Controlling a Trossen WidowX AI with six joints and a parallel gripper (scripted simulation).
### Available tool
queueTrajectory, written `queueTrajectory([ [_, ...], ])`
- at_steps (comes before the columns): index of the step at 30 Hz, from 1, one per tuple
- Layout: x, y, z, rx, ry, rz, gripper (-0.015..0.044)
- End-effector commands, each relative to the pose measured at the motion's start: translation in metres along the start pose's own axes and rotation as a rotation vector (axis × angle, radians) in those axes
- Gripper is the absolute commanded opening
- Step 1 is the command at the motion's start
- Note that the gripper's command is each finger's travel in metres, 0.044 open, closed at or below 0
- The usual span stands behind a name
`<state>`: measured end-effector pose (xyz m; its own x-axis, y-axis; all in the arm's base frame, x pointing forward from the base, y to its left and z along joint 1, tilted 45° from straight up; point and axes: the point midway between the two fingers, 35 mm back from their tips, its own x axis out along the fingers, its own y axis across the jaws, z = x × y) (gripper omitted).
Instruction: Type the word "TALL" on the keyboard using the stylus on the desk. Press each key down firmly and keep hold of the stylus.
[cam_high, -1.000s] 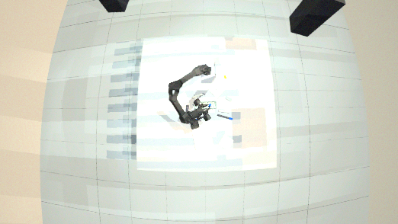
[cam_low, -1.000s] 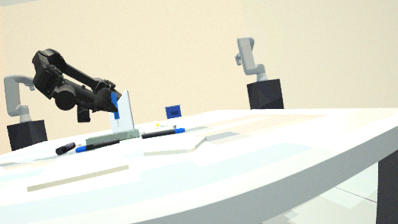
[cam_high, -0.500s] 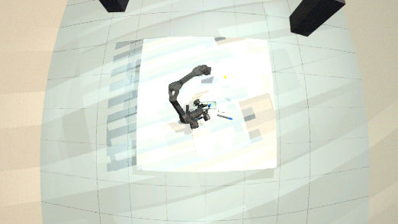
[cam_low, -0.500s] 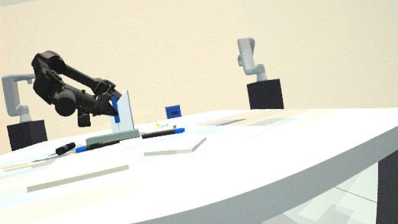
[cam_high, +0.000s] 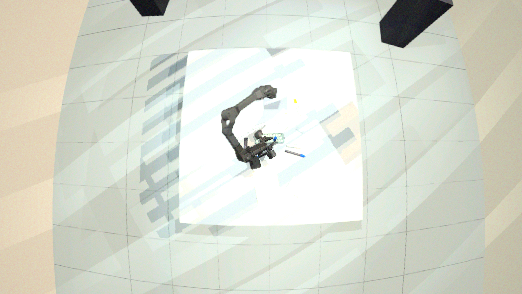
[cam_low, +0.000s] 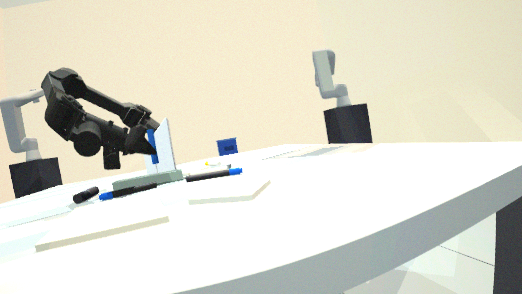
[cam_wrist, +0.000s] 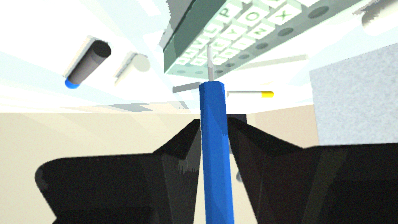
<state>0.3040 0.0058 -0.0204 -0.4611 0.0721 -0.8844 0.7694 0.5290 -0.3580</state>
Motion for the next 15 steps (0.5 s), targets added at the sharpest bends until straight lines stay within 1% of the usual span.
queueTrajectory([
  [1,0.0007,0.0003,0.0006,-0.005,-0.003,-0.001,0.0081],
  [15,-0.0005,-0.0006,0.0019,-0.004,-0.003,-0.001,0.0081],
])
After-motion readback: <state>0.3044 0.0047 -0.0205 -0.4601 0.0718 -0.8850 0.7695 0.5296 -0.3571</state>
